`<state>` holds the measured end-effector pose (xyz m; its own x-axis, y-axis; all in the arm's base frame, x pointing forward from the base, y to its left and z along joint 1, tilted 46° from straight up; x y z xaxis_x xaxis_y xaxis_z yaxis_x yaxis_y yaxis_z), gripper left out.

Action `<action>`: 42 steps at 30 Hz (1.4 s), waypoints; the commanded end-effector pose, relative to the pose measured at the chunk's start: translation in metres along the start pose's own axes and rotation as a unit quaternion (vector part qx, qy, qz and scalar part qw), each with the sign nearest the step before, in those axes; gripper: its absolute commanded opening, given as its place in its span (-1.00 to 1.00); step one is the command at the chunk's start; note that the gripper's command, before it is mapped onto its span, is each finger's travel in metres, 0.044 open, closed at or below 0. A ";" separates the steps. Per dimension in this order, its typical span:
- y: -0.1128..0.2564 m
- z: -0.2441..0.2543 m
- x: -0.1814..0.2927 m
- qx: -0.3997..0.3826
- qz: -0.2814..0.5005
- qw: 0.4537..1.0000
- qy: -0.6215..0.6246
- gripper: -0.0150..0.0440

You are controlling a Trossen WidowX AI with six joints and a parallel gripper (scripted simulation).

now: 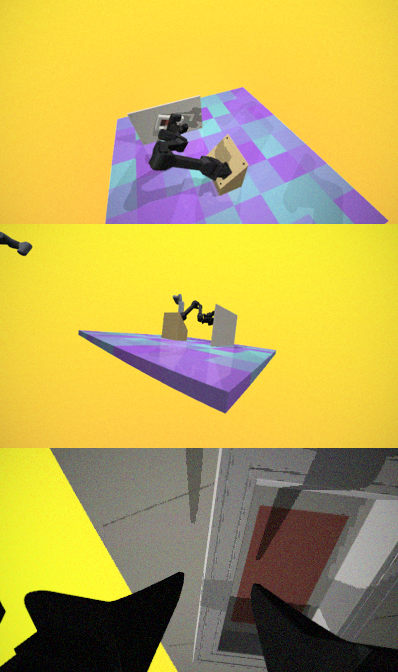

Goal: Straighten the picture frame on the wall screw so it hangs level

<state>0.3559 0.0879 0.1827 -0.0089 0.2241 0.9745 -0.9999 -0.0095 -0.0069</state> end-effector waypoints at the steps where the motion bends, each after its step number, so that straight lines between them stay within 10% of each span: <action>1: -0.001 0.000 -0.001 0.001 0.000 1.000 0.001 0.39; 20: -0.001 0.000 -0.001 0.001 0.000 1.000 0.001 -0.48; 42: -0.001 0.005 -0.001 0.001 0.000 1.000 0.001 -0.49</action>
<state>0.3567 0.0854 0.1822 -0.0077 0.2249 0.9744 -0.9999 -0.0143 -0.0046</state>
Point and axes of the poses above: the point midway between the two fingers, 35 mm back from their tips, its own y axis back along the fingers, its own z axis across the jaws, x = y × z, the point moved 4 cm from there along y, back along the fingers, and after that the axes turned 6 degrees about -y, right-handed, at the moved point
